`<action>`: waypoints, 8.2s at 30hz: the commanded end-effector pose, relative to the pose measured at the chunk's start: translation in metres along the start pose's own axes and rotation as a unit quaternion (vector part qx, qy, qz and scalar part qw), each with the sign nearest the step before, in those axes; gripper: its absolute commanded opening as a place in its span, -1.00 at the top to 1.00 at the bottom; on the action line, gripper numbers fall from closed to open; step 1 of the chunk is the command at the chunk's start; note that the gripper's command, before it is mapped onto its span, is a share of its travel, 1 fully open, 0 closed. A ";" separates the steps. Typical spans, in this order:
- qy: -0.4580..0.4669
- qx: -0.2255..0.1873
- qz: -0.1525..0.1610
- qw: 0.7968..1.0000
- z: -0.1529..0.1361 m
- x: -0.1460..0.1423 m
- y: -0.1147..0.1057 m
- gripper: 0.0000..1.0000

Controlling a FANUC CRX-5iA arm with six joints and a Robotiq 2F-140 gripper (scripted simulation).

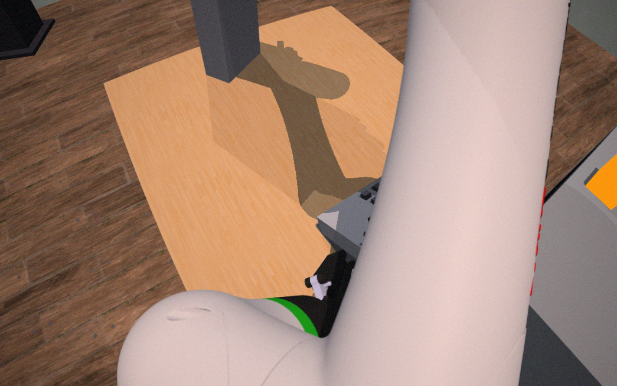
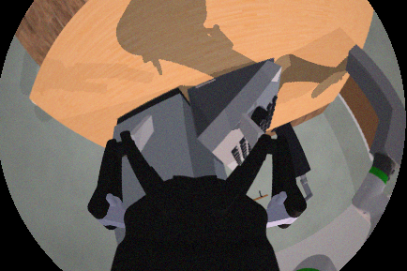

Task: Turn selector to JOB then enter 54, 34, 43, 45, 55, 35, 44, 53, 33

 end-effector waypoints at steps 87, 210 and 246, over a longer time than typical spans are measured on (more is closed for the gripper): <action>0.344 -0.108 0.095 0.928 -0.234 0.156 -0.239 -1.00; 0.888 -0.278 0.245 0.272 -0.190 0.322 0.113 -1.00; 0.888 -0.278 0.245 0.272 -0.189 0.321 0.114 1.00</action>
Point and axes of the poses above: the point where the finger pads meet when closed, its own y axis out along the fingers, its own x axis across the jaws, z = x × y, the point moved 5 cm from there along -y, back along the fingers
